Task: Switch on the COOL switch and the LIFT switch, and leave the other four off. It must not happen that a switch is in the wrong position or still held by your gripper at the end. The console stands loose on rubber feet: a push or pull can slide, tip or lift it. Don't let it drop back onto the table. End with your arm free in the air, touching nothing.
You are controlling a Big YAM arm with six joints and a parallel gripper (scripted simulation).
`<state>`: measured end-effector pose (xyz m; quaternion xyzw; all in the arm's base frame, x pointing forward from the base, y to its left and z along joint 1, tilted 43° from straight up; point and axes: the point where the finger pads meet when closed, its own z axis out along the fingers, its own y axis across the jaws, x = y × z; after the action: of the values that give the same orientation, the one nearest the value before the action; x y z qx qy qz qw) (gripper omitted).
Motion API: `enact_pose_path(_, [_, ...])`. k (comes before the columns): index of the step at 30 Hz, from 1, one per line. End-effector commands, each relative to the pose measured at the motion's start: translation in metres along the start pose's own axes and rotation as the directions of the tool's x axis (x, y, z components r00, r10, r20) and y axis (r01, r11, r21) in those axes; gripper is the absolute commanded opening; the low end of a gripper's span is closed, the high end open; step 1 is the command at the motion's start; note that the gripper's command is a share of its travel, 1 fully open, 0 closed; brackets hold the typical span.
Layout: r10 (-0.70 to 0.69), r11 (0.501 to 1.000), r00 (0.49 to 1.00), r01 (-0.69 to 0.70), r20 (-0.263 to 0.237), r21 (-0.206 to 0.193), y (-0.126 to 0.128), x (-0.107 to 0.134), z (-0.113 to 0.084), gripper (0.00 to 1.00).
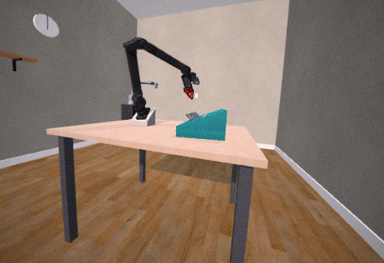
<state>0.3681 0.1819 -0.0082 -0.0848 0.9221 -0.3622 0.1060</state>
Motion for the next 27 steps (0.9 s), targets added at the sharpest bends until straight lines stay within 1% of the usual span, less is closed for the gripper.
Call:
enact_pose_path(1, [0.101,0.994,0.993,-0.097,0.062,-0.057,-0.010,-0.047,-0.024,1.00])
enact_pose_path(2, [0.100,0.994,0.993,-0.096,0.062,-0.057,-0.010,-0.047,-0.024,0.70])
enact_pose_path(3, [0.079,0.996,0.996,-0.077,0.044,-0.042,-0.011,-0.034,-0.016,0.70])
enact_pose_path(4, [0.033,0.999,0.999,-0.032,0.039,-0.027,-0.005,-0.017,-0.016,0.70])
enact_pose_path(5, [0.026,0.999,0.999,-0.025,0.040,-0.027,-0.004,-0.016,-0.018,0.70])
enact_pose_path(6, [0.014,1.000,0.999,-0.013,0.030,-0.018,0.000,-0.013,-0.012,0.70])
enact_pose_path(7, [0.035,0.999,0.999,-0.034,0.036,-0.028,0.000,-0.025,-0.015,0.70])
enact_pose_path(9, [0.047,0.998,0.998,-0.046,0.036,-0.030,-0.003,-0.028,-0.015,0.70])
enact_pose_path(27, [0.047,0.999,0.998,-0.046,0.035,-0.030,-0.003,-0.028,-0.015,0.70])
